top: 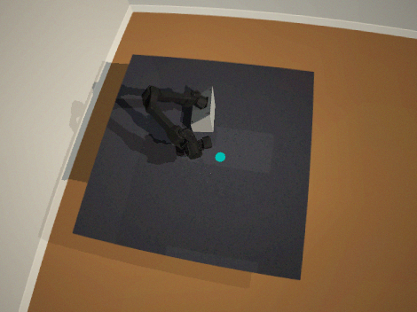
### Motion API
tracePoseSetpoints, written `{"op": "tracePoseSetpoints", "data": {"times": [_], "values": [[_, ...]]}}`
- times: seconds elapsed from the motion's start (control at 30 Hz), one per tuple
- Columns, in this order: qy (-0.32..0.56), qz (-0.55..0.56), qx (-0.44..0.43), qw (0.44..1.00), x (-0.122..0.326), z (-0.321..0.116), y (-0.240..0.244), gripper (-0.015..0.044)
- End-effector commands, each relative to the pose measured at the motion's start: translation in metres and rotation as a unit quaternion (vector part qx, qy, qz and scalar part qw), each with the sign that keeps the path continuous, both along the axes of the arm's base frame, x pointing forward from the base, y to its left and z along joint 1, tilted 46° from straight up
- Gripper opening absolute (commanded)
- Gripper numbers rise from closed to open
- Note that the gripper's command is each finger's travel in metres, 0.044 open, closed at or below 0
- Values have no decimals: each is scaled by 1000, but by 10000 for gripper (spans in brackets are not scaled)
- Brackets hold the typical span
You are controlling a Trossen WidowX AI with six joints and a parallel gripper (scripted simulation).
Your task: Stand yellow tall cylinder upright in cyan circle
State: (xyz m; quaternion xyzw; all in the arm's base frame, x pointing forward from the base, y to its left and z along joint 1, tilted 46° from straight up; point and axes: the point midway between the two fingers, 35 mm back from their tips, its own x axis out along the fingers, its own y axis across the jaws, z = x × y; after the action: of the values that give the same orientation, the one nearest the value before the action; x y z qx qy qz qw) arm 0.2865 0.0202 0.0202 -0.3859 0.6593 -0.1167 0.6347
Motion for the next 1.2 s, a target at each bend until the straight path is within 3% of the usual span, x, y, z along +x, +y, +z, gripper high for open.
{"op": "tracePoseSetpoints", "data": {"times": [0.0,1.17], "values": [[31,34,-5,999,0,-10,13,105],[255,274,-70,925,-36,-86,84,105]]}}
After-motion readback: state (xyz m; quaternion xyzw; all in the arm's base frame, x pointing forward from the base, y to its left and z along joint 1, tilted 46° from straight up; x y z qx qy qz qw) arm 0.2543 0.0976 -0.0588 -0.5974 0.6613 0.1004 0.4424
